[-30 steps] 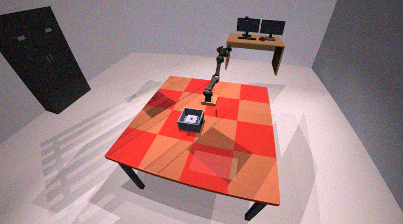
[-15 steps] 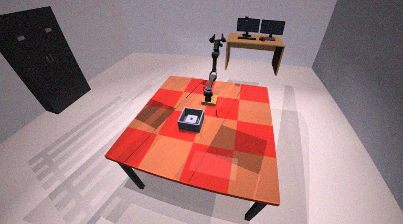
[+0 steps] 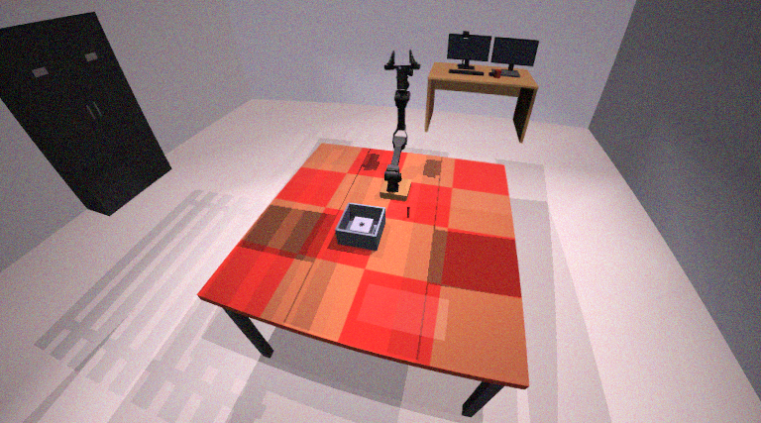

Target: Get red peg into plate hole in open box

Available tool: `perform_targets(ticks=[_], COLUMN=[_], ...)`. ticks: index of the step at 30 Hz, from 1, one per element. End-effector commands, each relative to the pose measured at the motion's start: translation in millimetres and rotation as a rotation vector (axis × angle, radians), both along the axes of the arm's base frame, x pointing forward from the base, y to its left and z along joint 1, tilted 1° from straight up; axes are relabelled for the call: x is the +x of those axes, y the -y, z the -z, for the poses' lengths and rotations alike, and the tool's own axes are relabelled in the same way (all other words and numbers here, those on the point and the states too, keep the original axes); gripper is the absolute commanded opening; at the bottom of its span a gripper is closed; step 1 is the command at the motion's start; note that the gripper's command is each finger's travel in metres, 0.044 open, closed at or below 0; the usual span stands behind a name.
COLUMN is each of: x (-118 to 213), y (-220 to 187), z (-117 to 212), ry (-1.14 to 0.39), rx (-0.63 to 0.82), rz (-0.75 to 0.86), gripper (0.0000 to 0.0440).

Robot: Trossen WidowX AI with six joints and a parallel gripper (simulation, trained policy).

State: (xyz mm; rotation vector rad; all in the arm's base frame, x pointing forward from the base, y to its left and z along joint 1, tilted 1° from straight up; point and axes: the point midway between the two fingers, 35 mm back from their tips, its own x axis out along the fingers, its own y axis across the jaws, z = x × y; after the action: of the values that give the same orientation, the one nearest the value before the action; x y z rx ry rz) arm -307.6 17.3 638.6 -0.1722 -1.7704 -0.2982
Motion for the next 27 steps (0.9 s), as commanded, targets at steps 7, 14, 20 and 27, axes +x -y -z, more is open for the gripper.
perform_targets(ticks=[7,14,20,27], x=[119.7,207.5,279.1,356.1], y=[23.1,37.1,47.3,56.5], z=[-24.7,-22.0,-7.1,23.5], ry=[-0.303,-0.531,-0.726,-0.954], rx=[0.082,0.155,0.223,0.303], rz=[-0.077,-0.119,-0.149,-0.177], gripper=[0.044,0.044,0.044,0.044])
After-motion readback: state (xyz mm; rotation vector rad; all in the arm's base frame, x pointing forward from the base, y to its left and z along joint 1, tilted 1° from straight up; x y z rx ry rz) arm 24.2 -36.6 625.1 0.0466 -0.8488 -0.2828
